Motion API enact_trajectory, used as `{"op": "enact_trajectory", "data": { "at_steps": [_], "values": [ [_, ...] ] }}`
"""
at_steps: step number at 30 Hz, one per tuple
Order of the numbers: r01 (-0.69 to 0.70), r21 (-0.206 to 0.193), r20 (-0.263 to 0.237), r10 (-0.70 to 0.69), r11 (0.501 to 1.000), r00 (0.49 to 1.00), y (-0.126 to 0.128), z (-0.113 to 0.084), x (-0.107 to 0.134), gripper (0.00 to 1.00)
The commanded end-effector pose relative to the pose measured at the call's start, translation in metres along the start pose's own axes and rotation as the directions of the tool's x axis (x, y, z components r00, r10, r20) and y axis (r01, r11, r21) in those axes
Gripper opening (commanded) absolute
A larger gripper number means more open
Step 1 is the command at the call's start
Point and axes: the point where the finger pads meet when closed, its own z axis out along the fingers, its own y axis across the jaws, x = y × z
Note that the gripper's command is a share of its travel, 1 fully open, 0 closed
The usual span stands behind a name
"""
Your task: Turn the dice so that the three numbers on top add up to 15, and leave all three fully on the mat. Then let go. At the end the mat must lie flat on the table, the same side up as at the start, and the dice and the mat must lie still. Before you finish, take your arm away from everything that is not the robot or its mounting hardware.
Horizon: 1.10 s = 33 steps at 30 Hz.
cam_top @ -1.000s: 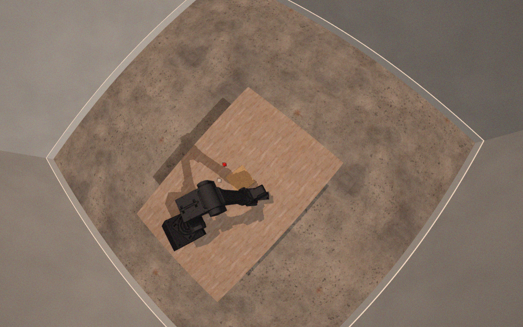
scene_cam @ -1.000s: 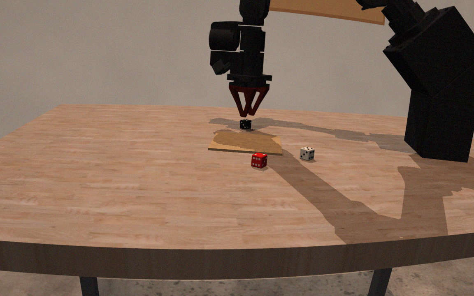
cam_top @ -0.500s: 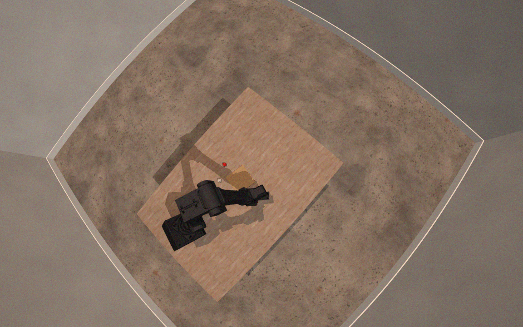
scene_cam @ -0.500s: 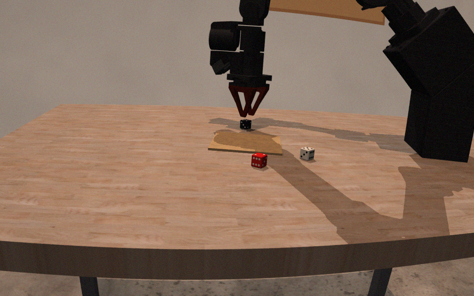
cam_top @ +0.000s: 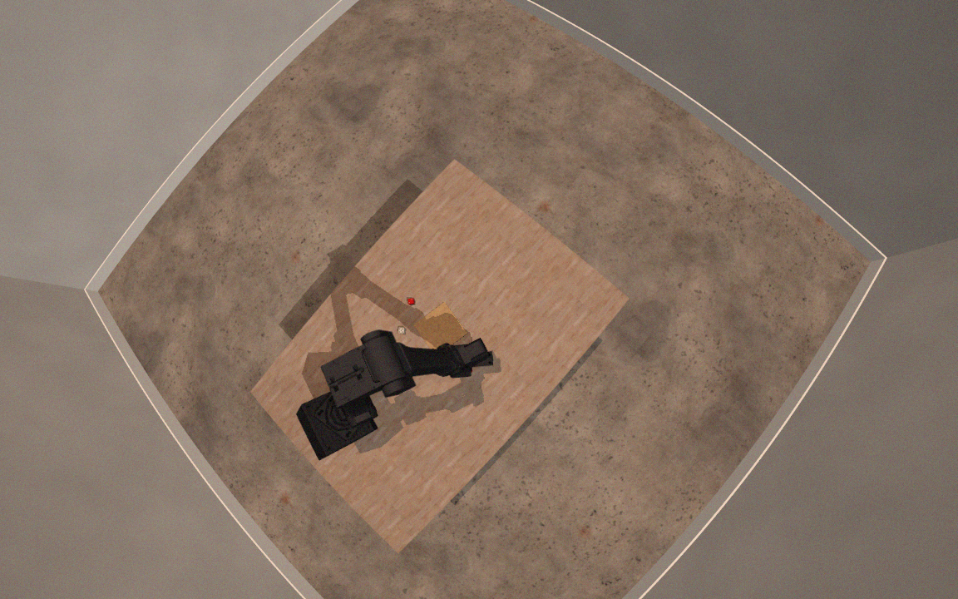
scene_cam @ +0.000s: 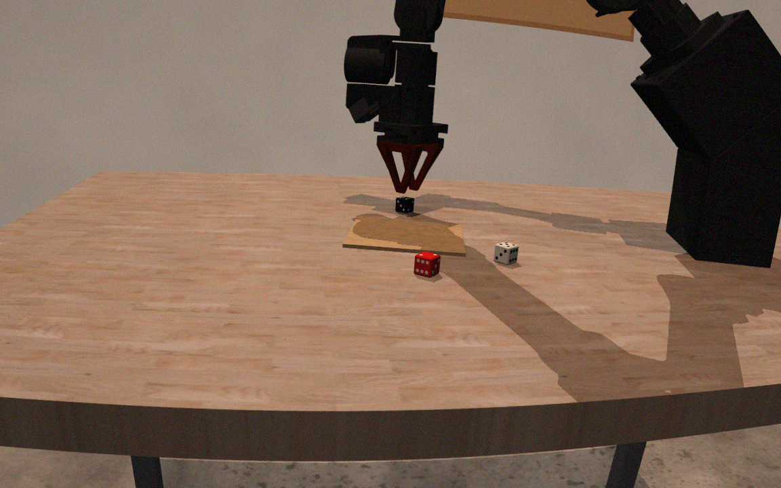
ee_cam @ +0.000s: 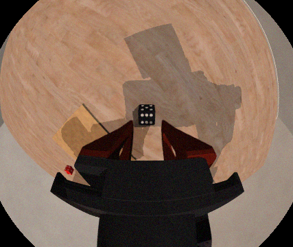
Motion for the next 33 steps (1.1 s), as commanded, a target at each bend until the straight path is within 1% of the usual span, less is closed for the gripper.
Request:
{"op": "enact_trajectory", "data": {
  "at_steps": [1, 14, 18, 27, 33],
  "values": [
    [-0.004, -0.001, -0.002, 0.004, 1.0, 1.0, 0.001, 0.004, 0.003, 0.34],
    [-0.004, -0.003, 0.004, 0.004, 1.0, 1.0, 0.003, 0.006, 0.0, 0.34],
    [-0.003, -0.007, 0.012, 0.003, 1.0, 1.0, 0.005, 0.01, -0.005, 0.34],
    [-0.004, -0.006, 0.01, 0.004, 1.0, 1.0, 0.004, 0.024, -0.004, 0.34],
    [-0.003, -0.006, 0.009, 0.003, 1.0, 1.0, 0.004, 0.028, -0.003, 0.34]
  ]
}}
